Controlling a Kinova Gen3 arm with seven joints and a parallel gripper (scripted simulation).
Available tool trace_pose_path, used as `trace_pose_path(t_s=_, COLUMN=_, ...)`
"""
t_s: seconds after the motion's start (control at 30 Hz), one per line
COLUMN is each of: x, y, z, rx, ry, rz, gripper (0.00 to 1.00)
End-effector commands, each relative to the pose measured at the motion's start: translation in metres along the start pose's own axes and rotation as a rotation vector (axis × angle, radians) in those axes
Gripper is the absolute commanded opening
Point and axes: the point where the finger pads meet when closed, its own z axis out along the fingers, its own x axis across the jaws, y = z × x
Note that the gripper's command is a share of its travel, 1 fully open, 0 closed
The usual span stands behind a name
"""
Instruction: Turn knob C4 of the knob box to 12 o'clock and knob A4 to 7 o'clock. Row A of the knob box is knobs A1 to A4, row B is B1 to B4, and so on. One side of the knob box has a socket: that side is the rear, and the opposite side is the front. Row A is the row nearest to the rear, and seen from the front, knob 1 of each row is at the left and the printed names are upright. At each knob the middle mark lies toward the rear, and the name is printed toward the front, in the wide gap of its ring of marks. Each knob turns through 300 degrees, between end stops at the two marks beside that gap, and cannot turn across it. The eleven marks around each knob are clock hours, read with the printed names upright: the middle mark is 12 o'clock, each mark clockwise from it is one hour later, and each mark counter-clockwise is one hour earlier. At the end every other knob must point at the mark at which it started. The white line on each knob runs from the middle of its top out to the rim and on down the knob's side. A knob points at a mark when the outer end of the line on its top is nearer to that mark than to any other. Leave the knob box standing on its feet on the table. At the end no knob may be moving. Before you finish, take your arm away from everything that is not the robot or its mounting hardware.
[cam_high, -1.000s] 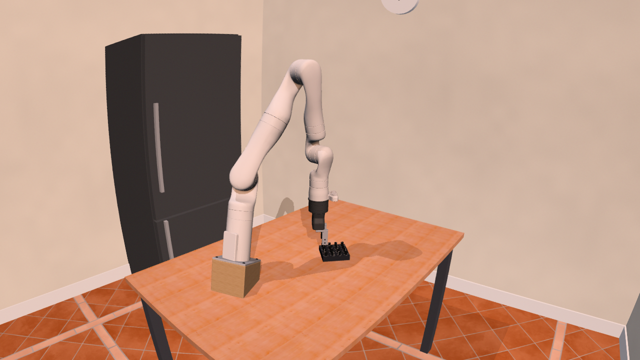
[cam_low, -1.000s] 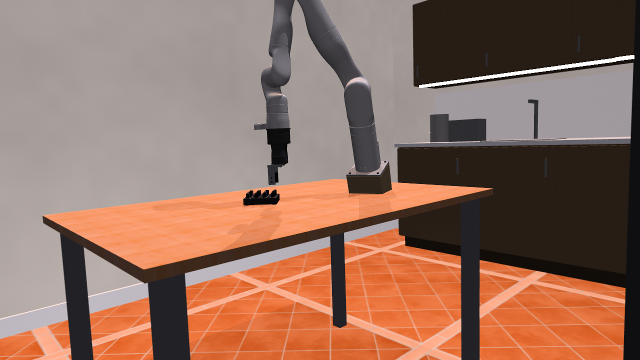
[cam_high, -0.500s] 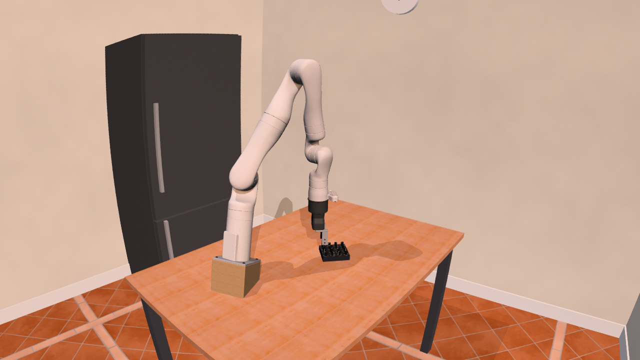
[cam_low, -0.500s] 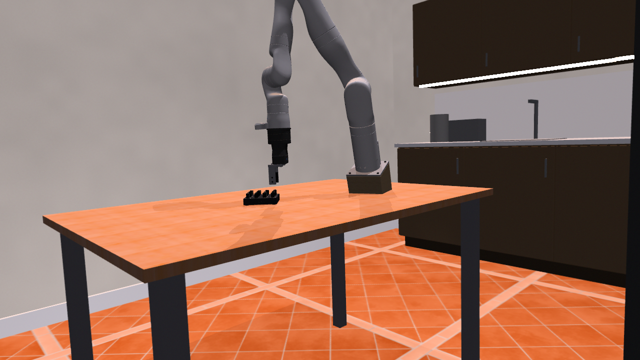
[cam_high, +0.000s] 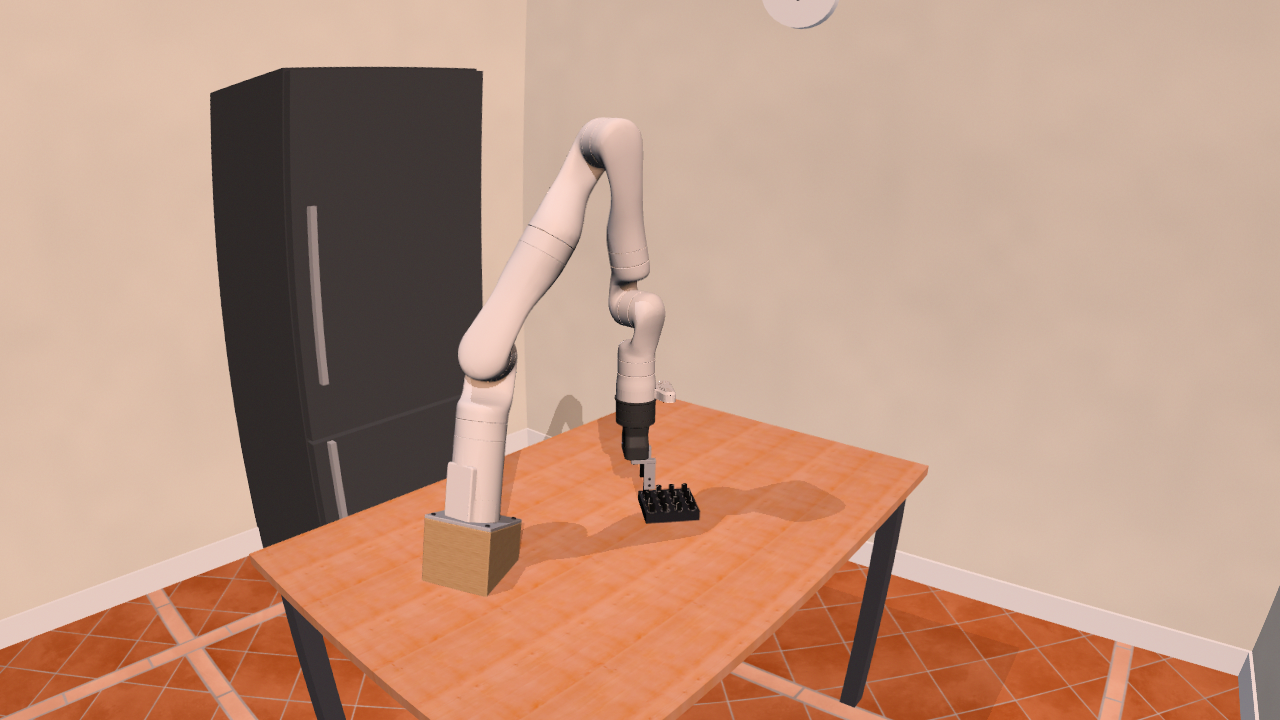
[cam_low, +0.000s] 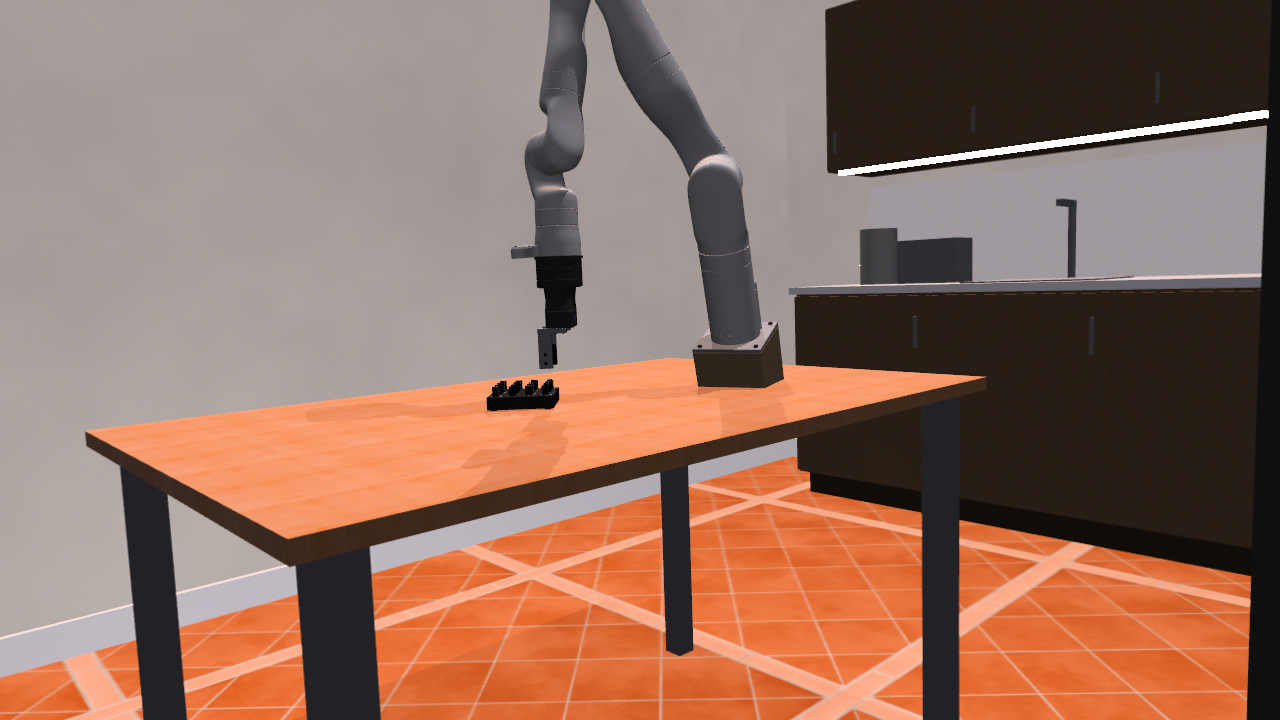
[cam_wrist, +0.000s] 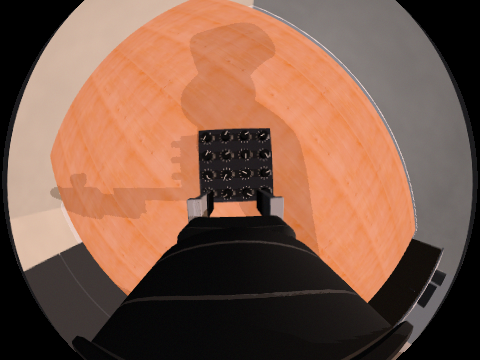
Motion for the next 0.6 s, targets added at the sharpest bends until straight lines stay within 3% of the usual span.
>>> trace_pose_path(t_s=0.0, x=0.0007, y=-0.0002, z=-0.0005, rx=0.002, ry=-0.001, rz=-0.003, gripper=1.00)
trace_pose_path(t_s=0.57, x=0.0006, y=0.0005, z=-0.0009, rx=0.003, ry=-0.005, rz=-0.019, gripper=1.00)
